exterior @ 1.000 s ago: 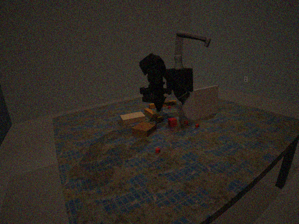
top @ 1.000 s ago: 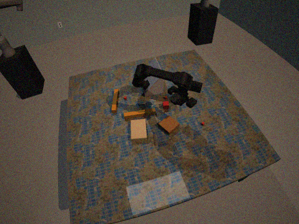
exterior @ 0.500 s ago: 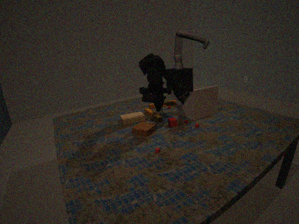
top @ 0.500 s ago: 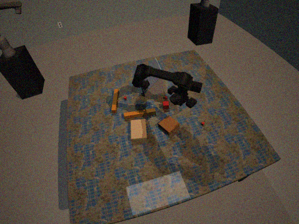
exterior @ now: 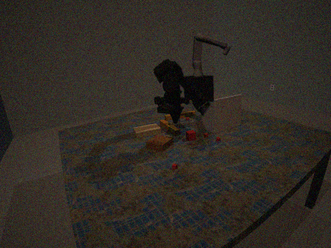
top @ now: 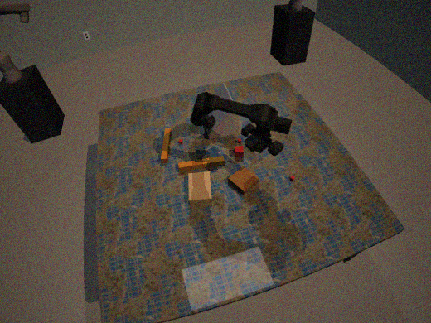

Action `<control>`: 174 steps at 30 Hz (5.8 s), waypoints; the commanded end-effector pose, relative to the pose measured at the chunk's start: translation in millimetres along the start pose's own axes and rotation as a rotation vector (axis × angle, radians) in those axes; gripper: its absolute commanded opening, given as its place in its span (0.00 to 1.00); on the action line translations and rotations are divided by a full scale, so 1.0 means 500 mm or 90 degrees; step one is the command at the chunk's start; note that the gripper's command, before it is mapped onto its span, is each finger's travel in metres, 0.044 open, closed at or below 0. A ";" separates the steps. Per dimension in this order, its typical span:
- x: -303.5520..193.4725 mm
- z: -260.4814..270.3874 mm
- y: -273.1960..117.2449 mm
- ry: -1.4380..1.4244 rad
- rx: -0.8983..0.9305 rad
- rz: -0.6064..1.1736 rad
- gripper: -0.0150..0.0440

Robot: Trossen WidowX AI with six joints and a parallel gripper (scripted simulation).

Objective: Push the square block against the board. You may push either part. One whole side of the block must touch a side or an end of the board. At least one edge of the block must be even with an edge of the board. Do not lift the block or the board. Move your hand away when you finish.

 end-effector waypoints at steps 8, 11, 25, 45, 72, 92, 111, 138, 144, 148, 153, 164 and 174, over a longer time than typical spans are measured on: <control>0.086 -0.022 0.023 -0.200 0.006 0.005 0.25; 0.113 -0.031 0.032 -0.265 0.008 0.006 0.25; 0.227 -0.090 0.077 -0.570 0.008 0.003 0.25; 0.342 -0.194 0.139 -0.946 -0.010 0.003 0.25; 0.342 -0.211 0.247 -0.946 -0.011 0.002 0.25; 0.339 -0.239 0.246 -0.946 -0.011 0.003 0.25; 0.341 -0.234 0.245 -0.946 -0.011 0.002 0.25; 0.356 -0.165 0.221 -0.943 -0.007 -0.002 0.25; 0.354 -0.165 0.139 -0.946 -0.009 0.002 0.25; 0.351 -0.158 0.145 -0.946 -0.008 -0.008 0.25; 0.329 -0.130 0.142 -0.852 -0.004 -0.007 0.25; 0.260 -0.064 0.136 -0.619 0.005 -0.002 0.25; 0.194 -0.013 0.134 -0.406 0.006 0.002 0.25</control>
Point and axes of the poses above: the point midway between the two fingers, 35 mm back from their tips, its own y axis out along the fingers, its own z axis across the jaws, x = y × z, the point moved 2 cm from there along -y, back along the fingers, and after that the axes turned 7 degrees about -y, right-handed, at the moved point
